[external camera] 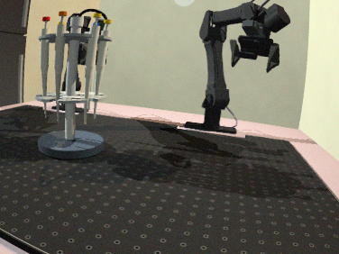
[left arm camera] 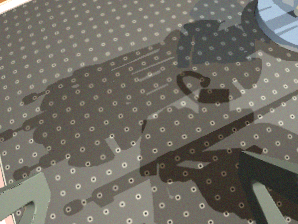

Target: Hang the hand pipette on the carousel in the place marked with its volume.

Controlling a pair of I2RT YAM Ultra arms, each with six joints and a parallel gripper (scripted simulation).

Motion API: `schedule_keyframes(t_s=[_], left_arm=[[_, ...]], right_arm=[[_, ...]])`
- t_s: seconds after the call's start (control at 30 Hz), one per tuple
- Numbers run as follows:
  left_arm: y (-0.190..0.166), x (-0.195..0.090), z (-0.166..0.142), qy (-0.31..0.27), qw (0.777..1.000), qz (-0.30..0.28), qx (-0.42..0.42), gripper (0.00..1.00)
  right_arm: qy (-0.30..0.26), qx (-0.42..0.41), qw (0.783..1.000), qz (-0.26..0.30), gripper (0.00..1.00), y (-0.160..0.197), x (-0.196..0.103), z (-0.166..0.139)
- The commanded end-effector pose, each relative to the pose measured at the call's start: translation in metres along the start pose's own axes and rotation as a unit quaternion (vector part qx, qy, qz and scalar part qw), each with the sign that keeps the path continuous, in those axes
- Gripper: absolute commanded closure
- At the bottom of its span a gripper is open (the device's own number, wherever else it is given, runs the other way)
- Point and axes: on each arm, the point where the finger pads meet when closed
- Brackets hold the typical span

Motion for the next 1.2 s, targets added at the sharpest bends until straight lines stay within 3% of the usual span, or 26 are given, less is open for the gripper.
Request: schedule_keyframes(t_s=[0.0, 0.73, 0.8, 1.17], left_arm=[[0.003, -0.004, 0.008, -0.015, 1.0, 0.003, 0.008, 0.0], [0.003, -0.004, 0.008, -0.015, 1.0, 0.003, 0.008, 0.0], [0.003, -0.004, 0.008, -0.015, 1.0, 0.003, 0.008, 0.0], [0.003, -0.004, 0.008, -0.015, 1.0, 0.003, 0.008, 0.0]], right_arm=[[-0.046, 0.013, 0.999, -0.004, 0.88, -0.004, 0.003, 0.035], [-0.046, 0.013, 0.999, -0.004, 0.88, -0.004, 0.003, 0.035], [-0.033, 0.01, 0.999, -0.003, 0.88, -0.005, 0.01, 0.024], [-0.034, 0.01, 0.999, -0.003, 0.88, -0.009, 0.021, 0.025]])
Point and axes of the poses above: on each arm, the point where the finger pads meet when closed, its own x axis out along the fingers, its own y axis across the jaws, z = x × y, and after that the axes turned 3 degrees about -x, right-handed
